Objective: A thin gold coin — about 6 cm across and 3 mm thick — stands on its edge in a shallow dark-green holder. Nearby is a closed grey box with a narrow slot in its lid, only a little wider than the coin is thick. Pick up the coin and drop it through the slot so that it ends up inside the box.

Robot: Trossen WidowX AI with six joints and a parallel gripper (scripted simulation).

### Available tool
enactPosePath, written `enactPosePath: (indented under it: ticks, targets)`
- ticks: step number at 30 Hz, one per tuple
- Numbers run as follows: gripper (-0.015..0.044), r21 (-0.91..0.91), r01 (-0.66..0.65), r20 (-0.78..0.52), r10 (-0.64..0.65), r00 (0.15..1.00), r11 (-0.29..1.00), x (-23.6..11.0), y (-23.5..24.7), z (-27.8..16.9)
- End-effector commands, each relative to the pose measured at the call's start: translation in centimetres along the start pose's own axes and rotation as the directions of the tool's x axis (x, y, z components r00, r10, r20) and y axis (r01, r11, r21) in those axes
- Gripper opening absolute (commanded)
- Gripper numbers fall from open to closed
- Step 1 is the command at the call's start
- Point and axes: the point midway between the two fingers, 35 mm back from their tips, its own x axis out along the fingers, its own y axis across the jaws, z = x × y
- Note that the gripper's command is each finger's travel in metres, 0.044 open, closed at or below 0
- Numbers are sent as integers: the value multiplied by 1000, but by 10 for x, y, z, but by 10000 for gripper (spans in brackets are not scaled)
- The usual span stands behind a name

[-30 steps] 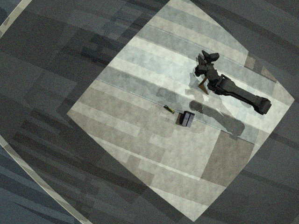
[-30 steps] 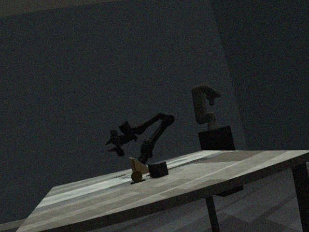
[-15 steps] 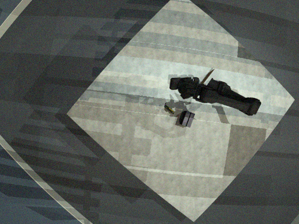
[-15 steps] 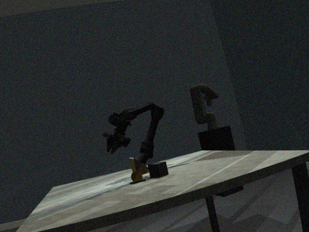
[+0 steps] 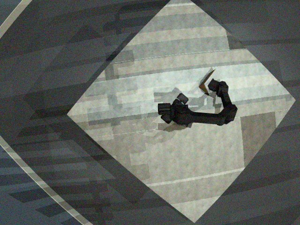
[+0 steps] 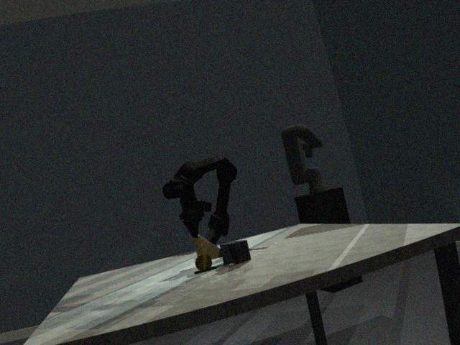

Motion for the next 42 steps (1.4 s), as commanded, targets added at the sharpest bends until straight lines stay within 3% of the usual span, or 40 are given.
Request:
enactPosePath:
  ticks: [1, 15, 42]
  targets:
    - [161, -24, 9, 29, -8, 1000, 1000, -1, -4, 2]
    - [161, -25, 10, 31, -9, 999, 1000, 48, -4, 8]
    - [161, -25, 10, 31, -10, 999, 1000, 89, -6, 9]
